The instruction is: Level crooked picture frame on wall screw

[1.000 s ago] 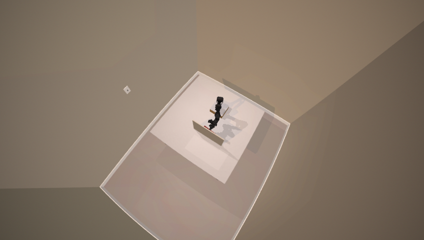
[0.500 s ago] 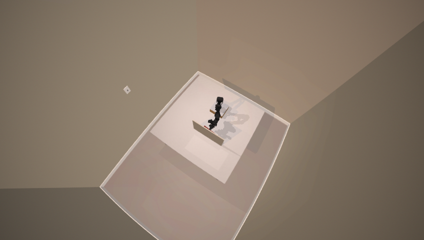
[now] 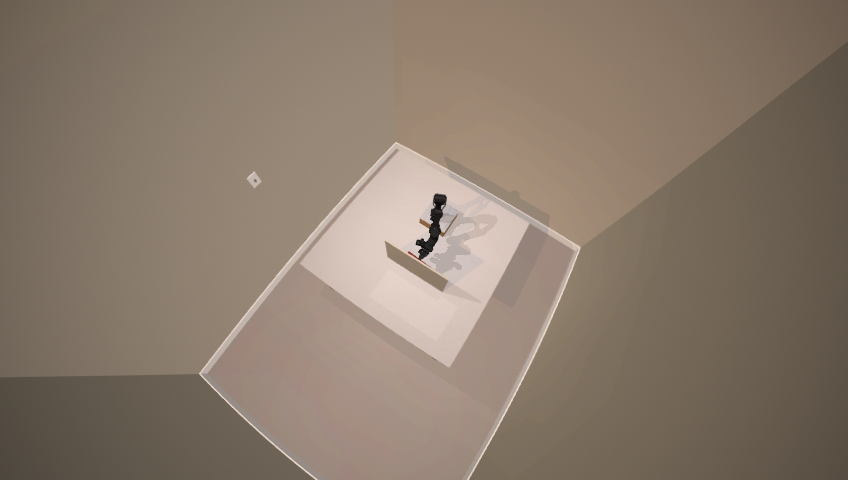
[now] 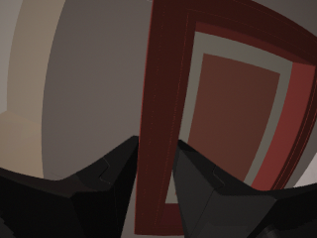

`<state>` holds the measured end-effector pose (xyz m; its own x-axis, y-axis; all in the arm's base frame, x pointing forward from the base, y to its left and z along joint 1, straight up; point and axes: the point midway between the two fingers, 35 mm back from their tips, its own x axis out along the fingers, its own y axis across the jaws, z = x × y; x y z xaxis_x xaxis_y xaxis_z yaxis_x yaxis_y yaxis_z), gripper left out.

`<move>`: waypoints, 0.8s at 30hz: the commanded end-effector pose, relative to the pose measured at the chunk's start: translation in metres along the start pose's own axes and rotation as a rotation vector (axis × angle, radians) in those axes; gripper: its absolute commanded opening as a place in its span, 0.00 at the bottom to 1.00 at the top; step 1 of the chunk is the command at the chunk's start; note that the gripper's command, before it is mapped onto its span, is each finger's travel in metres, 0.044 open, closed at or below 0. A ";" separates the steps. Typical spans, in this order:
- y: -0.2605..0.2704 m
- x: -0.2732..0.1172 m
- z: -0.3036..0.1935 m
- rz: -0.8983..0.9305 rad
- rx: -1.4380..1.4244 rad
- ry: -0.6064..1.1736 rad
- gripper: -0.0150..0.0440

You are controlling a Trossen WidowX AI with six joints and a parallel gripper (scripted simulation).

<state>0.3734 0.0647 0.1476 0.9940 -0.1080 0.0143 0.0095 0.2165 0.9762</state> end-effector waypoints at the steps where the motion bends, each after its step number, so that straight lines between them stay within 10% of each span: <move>1: 0.000 0.000 0.000 0.002 0.022 0.004 0.25; 24: 0.000 0.000 0.000 0.002 0.129 0.005 0.25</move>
<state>0.3735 0.0643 0.1473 0.9945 -0.1041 0.0150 -0.0028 0.1169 0.9931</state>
